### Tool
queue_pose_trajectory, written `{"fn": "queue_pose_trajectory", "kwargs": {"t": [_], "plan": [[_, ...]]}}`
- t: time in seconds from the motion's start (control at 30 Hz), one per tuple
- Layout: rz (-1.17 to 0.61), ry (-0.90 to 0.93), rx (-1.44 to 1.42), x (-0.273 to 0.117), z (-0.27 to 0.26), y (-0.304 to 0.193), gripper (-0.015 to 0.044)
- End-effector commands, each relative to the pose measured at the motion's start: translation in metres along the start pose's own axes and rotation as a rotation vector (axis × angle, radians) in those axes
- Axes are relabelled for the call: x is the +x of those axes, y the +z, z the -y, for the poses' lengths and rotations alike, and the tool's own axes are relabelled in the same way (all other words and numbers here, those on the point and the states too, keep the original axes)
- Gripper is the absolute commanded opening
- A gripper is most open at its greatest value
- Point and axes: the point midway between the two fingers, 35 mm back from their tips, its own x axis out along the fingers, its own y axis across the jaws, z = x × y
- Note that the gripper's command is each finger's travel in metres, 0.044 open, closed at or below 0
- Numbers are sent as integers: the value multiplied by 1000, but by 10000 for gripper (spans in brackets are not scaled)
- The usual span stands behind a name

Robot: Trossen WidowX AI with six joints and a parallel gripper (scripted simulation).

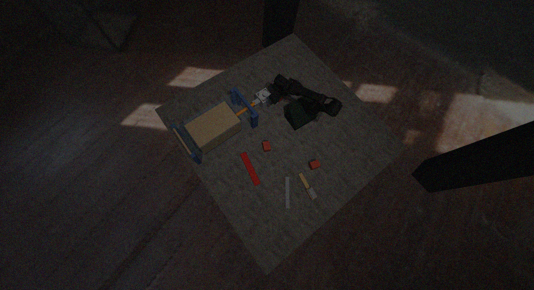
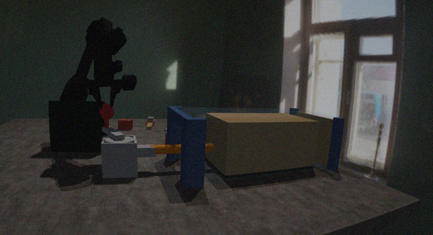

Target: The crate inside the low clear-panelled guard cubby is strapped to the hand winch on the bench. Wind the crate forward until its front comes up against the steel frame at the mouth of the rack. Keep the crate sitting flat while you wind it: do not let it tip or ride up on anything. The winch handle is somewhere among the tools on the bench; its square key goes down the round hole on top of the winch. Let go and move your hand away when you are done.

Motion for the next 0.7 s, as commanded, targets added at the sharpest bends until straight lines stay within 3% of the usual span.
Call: {"fn": "queue_pose_trajectory", "kwargs": {"t": [0.0, 0.67], "plan": [[-22, -69, 14, 18, 24, 0, 0], [-20, -70, 14, 24, 44, 15, 0]]}}
